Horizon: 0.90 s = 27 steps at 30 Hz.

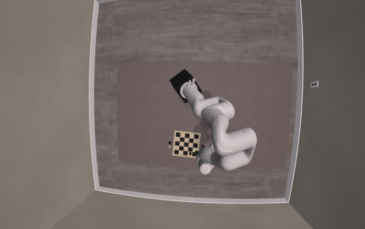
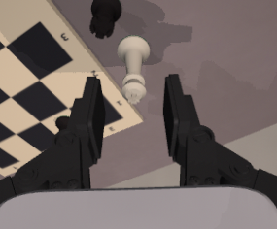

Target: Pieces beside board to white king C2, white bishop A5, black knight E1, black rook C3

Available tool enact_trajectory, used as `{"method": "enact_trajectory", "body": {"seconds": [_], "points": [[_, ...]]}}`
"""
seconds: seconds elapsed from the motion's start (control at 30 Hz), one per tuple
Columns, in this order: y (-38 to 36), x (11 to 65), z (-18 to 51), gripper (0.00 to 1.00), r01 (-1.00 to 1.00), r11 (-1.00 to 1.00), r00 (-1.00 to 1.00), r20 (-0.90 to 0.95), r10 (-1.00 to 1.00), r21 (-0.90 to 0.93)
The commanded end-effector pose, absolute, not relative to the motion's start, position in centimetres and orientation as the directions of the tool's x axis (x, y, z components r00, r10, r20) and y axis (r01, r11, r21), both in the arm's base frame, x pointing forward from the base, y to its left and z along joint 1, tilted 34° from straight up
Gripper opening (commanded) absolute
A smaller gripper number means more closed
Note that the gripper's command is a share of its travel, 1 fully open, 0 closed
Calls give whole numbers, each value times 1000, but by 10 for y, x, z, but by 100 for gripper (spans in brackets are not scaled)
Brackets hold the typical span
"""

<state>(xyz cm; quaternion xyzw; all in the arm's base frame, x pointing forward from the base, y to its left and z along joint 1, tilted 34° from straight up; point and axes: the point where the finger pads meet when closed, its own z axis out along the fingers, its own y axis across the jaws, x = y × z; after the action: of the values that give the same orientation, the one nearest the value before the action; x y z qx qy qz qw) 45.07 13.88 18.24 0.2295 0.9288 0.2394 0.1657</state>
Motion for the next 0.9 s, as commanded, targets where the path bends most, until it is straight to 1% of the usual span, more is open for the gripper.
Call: {"method": "enact_trajectory", "body": {"seconds": [0.0,0.4,0.87], "points": [[142,455,176,42,345,779,-839,-200,506,523],[149,463,161,42,345,779,-839,-200,506,523],[150,464,160,42,345,779,-839,-200,506,523]]}}
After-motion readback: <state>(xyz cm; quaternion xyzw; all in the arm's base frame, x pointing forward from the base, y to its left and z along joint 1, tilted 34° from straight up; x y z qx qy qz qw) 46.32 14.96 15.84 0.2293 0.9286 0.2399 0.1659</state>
